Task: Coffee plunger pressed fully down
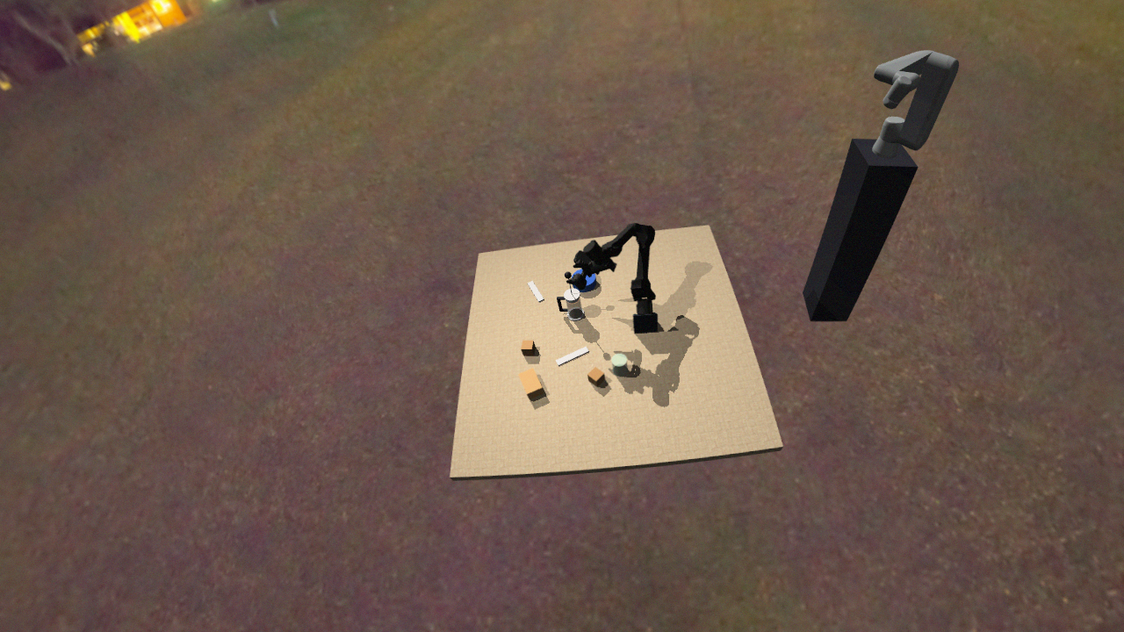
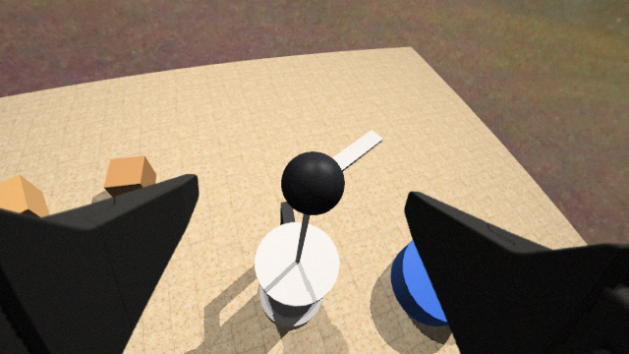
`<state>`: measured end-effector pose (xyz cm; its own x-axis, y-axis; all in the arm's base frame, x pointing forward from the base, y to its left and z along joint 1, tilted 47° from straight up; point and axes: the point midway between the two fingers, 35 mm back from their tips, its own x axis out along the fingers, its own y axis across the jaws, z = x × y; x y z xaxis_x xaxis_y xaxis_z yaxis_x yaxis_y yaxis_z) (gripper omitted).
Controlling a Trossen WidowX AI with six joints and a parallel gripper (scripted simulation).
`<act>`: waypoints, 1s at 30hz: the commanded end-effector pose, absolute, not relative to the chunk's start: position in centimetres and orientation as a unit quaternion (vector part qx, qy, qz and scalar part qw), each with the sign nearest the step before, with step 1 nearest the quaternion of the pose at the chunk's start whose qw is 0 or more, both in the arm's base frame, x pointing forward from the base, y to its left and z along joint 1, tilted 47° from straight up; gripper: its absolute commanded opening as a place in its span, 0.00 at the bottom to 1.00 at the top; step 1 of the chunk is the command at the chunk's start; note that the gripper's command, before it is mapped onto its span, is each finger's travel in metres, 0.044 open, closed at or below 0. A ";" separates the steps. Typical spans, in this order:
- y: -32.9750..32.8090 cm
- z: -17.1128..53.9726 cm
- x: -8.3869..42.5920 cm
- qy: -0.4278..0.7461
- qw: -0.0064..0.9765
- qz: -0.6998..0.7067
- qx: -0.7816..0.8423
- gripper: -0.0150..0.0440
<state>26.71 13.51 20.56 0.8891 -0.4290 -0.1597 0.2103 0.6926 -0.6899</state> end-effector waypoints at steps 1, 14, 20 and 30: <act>13.2 20.4 27.2 0.158 0.906 -0.173 -0.352 1.00; 12.3 20.6 28.6 0.149 0.906 -0.174 -0.355 1.00; 12.3 20.6 28.6 0.149 0.906 -0.174 -0.355 0.73; 12.3 20.6 28.6 0.149 0.906 -0.174 -0.355 0.46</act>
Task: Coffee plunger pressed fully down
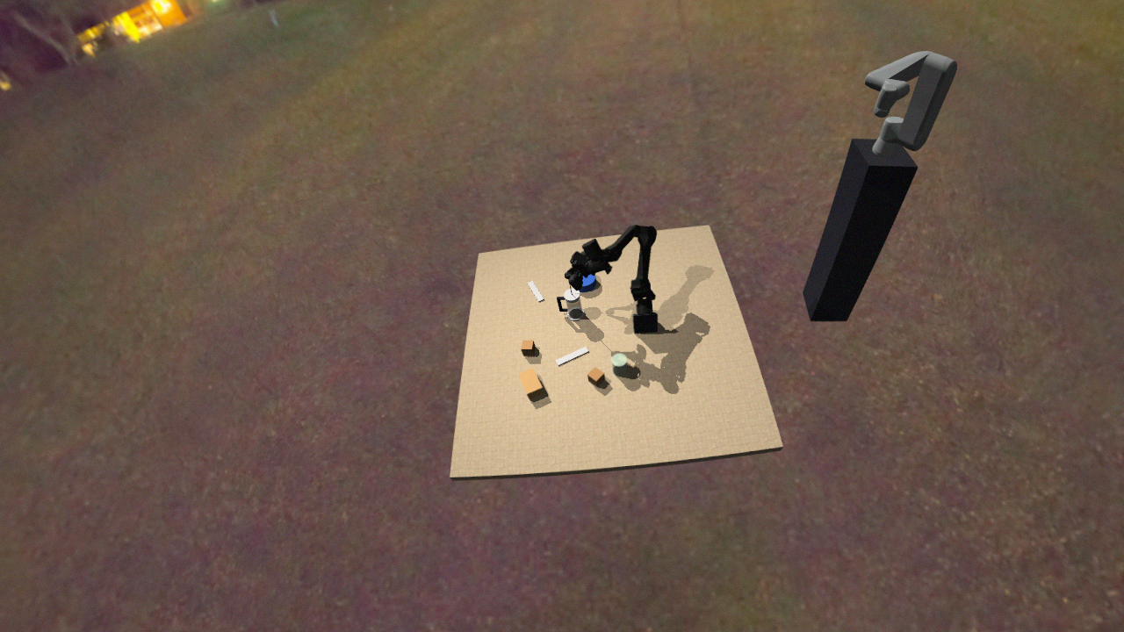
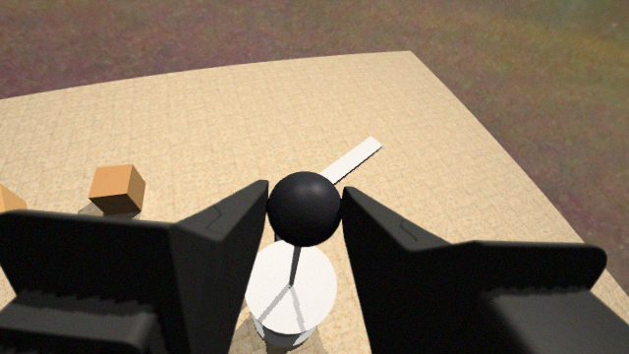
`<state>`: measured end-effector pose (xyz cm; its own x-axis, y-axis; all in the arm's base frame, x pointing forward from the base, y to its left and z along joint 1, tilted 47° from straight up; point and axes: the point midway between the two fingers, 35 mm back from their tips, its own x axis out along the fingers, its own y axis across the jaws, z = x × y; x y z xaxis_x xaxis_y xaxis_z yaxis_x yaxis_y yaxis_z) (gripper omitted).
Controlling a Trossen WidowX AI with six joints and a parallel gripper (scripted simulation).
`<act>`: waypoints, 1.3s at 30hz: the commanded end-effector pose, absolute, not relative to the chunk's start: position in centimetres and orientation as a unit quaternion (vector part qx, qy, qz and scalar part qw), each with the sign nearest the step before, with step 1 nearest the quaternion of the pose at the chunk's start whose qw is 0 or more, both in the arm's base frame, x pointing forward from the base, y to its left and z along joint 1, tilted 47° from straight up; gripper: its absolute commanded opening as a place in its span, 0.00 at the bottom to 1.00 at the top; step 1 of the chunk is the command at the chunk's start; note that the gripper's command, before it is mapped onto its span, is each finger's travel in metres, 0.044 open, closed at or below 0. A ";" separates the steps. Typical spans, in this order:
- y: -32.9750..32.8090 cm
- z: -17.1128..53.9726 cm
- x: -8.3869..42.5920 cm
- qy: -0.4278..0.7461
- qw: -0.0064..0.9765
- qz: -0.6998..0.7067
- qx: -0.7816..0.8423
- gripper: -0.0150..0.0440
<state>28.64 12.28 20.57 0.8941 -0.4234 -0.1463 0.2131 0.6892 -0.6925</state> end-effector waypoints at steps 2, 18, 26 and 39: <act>12.3 20.6 28.6 0.149 0.906 -0.174 -0.355 0.46; 11.3 19.2 29.1 0.153 0.907 -0.173 -0.353 0.46; 10.5 18.3 29.5 0.155 0.907 -0.173 -0.352 0.46; 9.1 16.7 30.0 0.156 0.907 -0.172 -0.351 0.46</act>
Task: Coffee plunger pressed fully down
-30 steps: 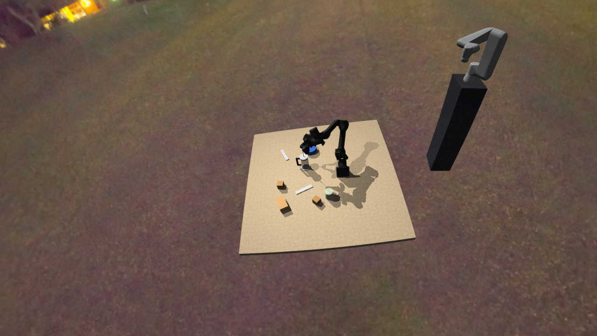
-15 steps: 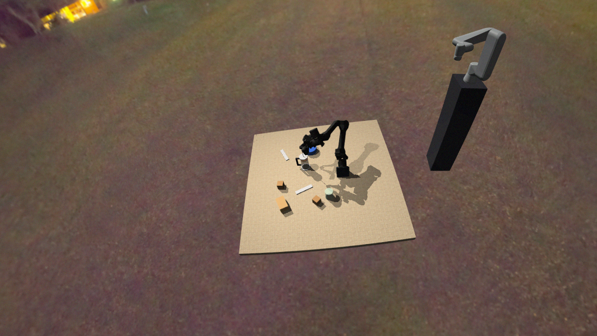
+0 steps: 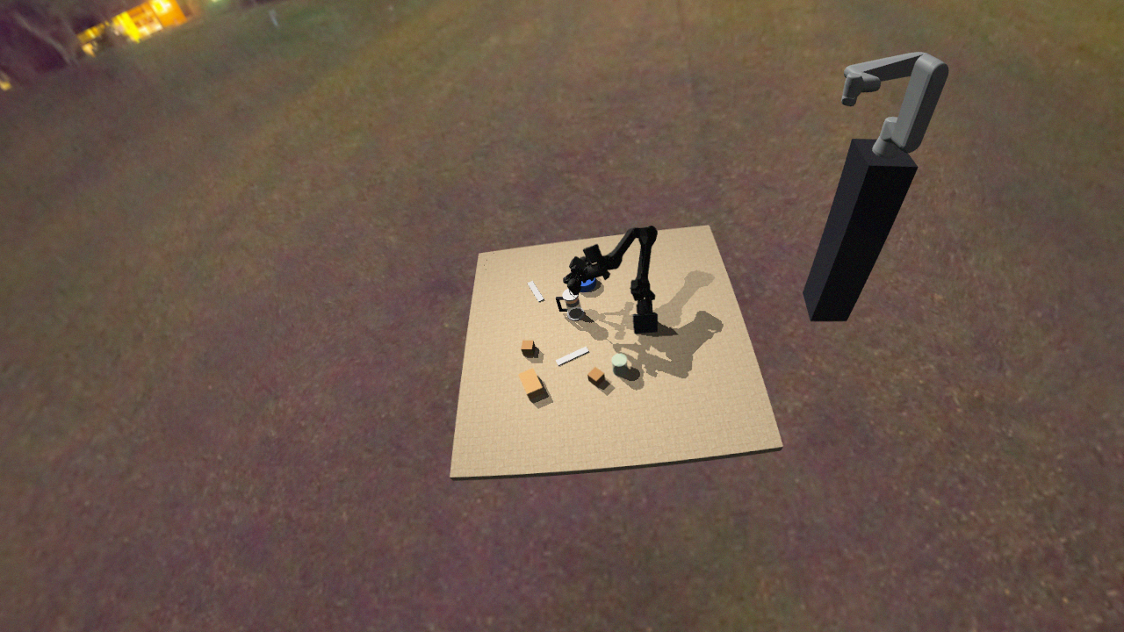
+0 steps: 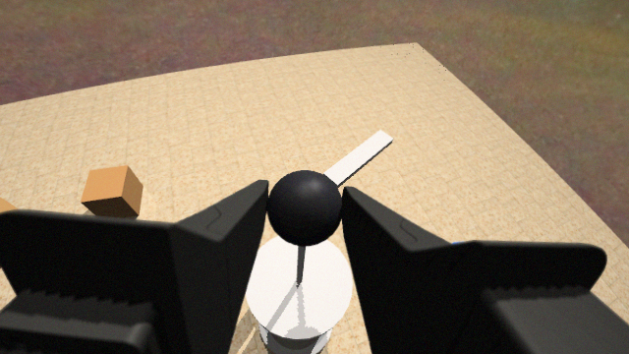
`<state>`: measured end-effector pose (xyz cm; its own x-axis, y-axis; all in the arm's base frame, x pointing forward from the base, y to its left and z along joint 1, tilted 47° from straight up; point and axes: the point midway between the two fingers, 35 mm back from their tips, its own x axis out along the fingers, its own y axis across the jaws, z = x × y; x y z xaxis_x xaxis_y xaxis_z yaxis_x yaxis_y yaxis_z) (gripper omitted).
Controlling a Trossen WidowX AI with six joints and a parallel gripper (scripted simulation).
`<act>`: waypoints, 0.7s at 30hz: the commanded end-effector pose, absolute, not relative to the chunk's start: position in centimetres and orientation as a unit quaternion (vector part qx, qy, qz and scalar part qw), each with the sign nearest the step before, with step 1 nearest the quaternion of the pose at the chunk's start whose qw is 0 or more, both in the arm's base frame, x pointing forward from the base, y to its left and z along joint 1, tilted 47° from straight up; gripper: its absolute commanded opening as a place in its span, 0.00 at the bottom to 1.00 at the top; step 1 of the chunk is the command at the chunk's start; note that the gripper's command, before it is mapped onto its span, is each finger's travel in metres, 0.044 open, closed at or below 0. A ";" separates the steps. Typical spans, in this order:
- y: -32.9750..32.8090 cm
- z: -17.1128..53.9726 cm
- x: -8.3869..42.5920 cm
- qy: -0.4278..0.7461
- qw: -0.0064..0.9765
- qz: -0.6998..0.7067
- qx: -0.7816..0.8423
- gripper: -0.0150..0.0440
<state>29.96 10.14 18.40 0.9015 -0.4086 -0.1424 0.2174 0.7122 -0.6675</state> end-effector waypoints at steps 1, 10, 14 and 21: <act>9.0 16.6 30.1 0.156 0.907 -0.172 -0.351 0.46; 7.9 15.6 30.4 0.155 0.907 -0.172 -0.351 0.46; 7.4 15.2 30.5 0.154 0.907 -0.172 -0.352 0.46; 6.5 14.6 30.8 0.152 0.907 -0.173 -0.353 0.46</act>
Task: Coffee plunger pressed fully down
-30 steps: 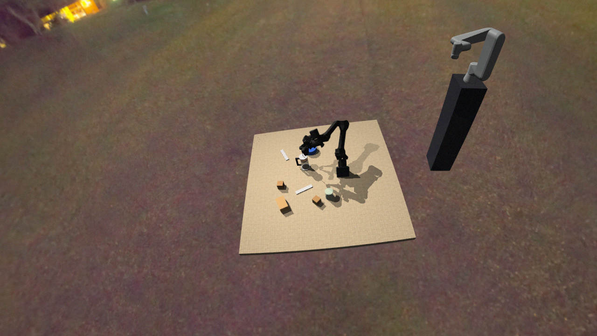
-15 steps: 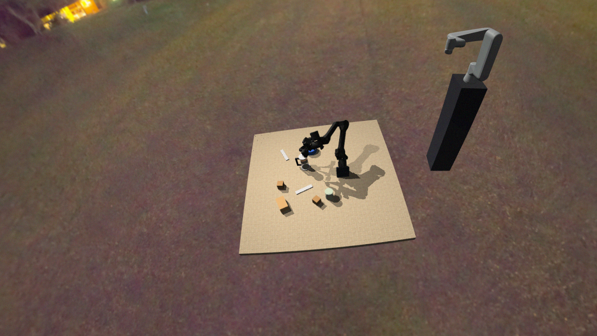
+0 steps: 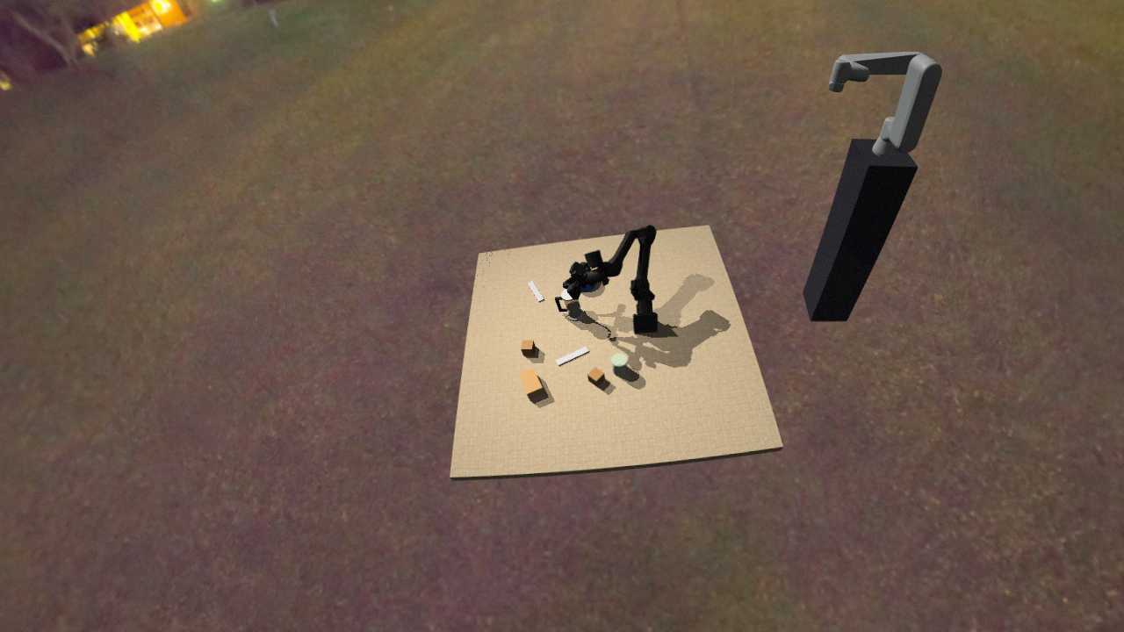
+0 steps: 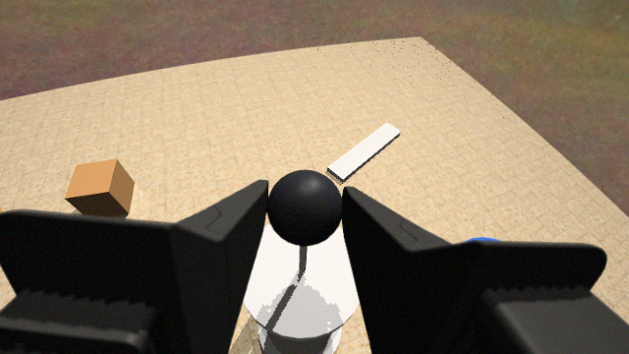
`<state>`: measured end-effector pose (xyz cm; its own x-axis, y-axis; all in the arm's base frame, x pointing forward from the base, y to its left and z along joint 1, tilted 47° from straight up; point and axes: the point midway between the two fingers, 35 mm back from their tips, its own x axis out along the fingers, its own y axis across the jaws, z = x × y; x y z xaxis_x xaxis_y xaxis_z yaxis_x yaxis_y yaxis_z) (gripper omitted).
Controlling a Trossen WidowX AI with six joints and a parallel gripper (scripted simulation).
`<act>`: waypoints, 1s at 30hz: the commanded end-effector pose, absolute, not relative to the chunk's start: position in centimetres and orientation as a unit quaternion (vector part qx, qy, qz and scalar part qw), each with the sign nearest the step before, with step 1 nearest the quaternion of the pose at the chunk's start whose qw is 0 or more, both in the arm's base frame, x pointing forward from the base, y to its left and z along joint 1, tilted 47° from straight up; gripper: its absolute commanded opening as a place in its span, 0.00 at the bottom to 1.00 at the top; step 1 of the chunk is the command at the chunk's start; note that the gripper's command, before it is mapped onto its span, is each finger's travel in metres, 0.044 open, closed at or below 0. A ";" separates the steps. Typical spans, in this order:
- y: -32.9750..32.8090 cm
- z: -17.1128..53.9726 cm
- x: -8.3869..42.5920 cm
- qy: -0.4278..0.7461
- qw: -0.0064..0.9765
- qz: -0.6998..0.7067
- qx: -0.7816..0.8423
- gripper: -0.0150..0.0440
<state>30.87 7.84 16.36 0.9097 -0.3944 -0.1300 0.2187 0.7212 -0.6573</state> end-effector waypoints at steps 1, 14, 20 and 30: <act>6.3 14.5 30.8 0.151 0.907 -0.173 -0.353 0.46; 5.5 14.3 31.7 0.148 0.907 -0.174 -0.355 0.46; 5.6 14.3 31.9 0.147 0.907 -0.175 -0.355 0.46; 5.7 14.3 32.0 0.147 0.907 -0.175 -0.355 0.46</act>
<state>32.00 6.19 14.71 0.9066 -0.3993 -0.1367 0.2096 0.7071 -0.6753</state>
